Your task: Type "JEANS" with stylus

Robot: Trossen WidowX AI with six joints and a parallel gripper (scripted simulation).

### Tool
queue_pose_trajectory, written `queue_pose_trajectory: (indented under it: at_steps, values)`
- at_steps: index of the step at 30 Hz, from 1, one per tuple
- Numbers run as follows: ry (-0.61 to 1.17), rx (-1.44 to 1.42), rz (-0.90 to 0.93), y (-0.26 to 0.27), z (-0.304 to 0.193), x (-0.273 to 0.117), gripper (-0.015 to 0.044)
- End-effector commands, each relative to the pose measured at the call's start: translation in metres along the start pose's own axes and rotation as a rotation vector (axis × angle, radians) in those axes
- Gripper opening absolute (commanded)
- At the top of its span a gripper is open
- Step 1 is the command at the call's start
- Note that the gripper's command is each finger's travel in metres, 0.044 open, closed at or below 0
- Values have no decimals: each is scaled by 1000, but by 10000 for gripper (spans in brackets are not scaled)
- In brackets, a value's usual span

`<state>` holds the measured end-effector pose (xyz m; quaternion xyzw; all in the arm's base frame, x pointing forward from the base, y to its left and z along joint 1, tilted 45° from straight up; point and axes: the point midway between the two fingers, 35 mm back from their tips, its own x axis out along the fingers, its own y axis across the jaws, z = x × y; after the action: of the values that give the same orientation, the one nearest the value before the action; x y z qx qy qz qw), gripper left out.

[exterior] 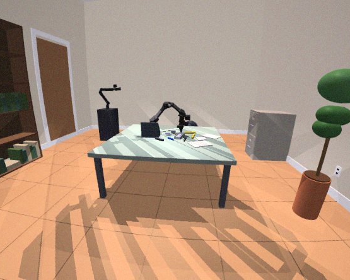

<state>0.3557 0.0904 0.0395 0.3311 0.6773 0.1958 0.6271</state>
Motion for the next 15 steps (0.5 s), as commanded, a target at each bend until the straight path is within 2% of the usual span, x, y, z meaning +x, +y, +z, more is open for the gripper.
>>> queue_pose_trajectory:
  at_steps: [1, 7, 12, 15]
  values:
    - [0, 5, 10, 3, 2, -1, 0]
    - [0, 5, 9, 0, 2, -1, 0]
    - [0, 6, 7, -65, 2, -1, 0]
    - [0, 6, 7, -68, 1, -1, 0]
